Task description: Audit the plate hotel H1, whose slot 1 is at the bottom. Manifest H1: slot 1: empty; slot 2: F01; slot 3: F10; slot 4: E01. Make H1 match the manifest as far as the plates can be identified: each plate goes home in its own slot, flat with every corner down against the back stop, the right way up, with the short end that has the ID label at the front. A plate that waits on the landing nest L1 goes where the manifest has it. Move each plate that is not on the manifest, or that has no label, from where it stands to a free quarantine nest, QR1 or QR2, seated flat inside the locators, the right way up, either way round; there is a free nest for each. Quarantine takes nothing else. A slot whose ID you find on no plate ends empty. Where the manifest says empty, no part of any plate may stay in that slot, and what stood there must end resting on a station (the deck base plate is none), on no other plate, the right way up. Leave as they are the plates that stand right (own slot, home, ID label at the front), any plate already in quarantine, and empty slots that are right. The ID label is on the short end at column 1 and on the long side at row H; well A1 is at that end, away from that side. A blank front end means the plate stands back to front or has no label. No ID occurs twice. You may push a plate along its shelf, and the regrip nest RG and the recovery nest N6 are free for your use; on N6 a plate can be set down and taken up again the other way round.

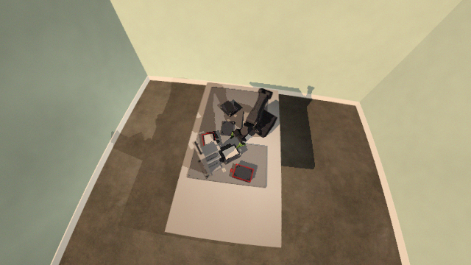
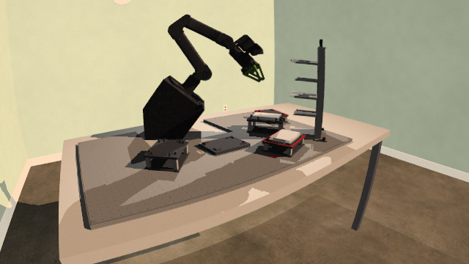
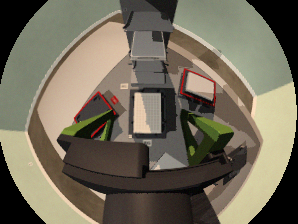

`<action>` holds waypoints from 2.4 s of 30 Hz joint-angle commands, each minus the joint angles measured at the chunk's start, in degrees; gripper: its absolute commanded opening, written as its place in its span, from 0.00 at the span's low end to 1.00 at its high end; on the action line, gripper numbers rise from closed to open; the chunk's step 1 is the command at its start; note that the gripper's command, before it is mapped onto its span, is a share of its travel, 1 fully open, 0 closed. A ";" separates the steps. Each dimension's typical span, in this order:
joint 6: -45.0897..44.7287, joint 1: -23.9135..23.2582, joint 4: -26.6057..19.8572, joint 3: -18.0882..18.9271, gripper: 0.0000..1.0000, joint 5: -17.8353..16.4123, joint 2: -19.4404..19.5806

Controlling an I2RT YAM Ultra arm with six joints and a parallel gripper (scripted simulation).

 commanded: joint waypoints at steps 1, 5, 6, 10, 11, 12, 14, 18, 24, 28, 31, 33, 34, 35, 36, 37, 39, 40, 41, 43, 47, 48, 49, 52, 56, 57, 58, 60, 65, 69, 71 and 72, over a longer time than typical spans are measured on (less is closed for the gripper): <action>0.30 -0.37 1.00 2.09 1.00 0.89 -1.57; 0.30 -0.34 1.00 2.09 1.00 0.90 -1.57; 0.30 -0.34 1.00 2.09 1.00 0.91 -1.57; 0.30 -0.33 1.00 2.09 1.00 0.91 -1.57; 0.30 -0.33 1.00 2.09 1.00 0.91 -1.57; 0.30 -0.33 1.00 2.09 1.00 0.91 -1.57; 0.30 -0.33 1.00 2.09 1.00 0.91 -1.57; 0.30 -0.32 1.00 2.09 1.00 0.91 -1.57; 0.30 -0.32 1.00 2.09 1.00 0.91 -1.57; 0.21 -0.80 1.91 -0.14 1.00 0.98 0.19; 0.03 -1.13 4.09 -2.32 1.00 0.59 1.61; -0.15 -1.47 6.11 -3.63 1.00 -0.36 2.29; -0.24 -1.64 7.15 -4.28 1.00 -0.53 2.67; -0.32 -1.80 8.20 -4.92 1.00 -0.69 3.07; -0.40 -1.96 9.27 -5.55 1.00 -0.84 3.50; -0.45 -2.10 10.37 -6.18 1.00 -0.99 3.96; -0.49 -2.38 12.62 -7.41 1.00 -1.27 4.96; -0.51 -2.52 13.77 -8.02 1.00 -1.40 5.50; -0.53 -2.64 14.96 -8.62 1.00 -1.52 6.08; -0.56 -2.88 17.39 -9.79 1.00 -1.75 7.33; -0.53 -2.91 19.95 -10.93 1.00 -1.86 8.74; -0.57 -3.20 21.26 -11.48 1.00 -2.03 9.49; -0.61 -3.30 22.64 -12.03 1.00 -2.18 10.31; -0.67 -3.57 26.85 -13.60 1.00 -2.44 12.95; -0.71 -3.88 32.92 -15.54 1.00 -2.70 17.07; -0.72 -3.94 34.52 -15.99 1.00 -2.75 18.22; -0.70 -3.77 34.92 -16.09 1.00 -2.65 18.52; -0.67 -3.66 34.95 -13.71 1.00 -2.47 17.71; -0.66 -3.66 34.94 -13.64 1.00 -2.40 16.44; -0.66 -3.60 34.61 -13.69 1.00 -2.33 16.07; -0.66 -3.60 34.66 -13.69 1.00 -2.33 16.12; -0.66 -3.60 34.67 -13.69 1.00 -2.33 16.12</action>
